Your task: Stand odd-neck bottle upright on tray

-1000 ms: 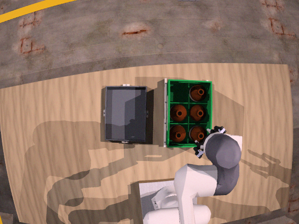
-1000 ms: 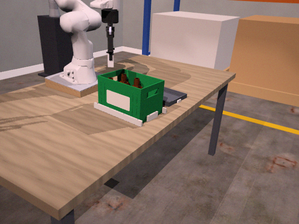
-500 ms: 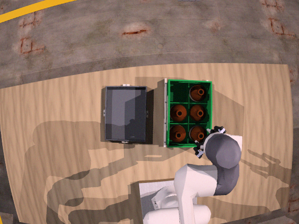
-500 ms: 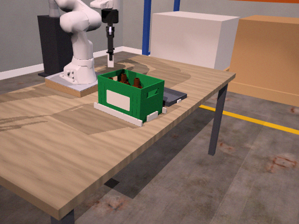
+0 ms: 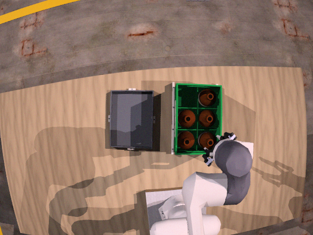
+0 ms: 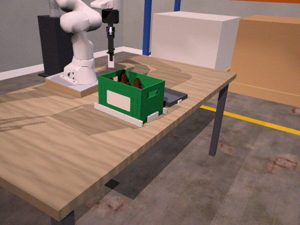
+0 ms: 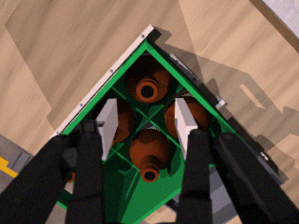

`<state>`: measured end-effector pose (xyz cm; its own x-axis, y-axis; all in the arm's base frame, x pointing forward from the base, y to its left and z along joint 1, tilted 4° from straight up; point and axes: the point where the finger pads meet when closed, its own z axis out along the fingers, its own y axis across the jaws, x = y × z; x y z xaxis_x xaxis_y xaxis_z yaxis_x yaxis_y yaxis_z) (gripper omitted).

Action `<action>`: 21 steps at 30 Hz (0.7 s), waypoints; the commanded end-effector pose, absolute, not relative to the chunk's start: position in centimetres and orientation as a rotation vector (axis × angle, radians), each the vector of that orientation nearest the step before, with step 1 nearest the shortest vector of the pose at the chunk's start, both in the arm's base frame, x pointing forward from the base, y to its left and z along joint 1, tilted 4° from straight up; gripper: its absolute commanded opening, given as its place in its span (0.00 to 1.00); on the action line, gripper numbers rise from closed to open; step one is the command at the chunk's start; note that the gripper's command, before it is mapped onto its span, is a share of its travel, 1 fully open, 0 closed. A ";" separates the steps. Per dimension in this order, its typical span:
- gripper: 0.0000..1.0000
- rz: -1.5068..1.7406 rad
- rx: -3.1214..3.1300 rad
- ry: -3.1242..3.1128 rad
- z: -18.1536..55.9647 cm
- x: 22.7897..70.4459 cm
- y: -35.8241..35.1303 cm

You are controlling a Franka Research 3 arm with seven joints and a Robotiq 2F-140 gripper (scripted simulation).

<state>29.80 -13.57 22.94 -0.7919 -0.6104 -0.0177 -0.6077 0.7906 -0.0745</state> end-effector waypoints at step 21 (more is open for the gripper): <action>0.44 -0.102 -1.012 2.934 20.9 29.8 -13.7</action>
<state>29.55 -13.50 21.29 -0.7894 -0.6138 -0.0110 -0.6119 0.7881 -0.0663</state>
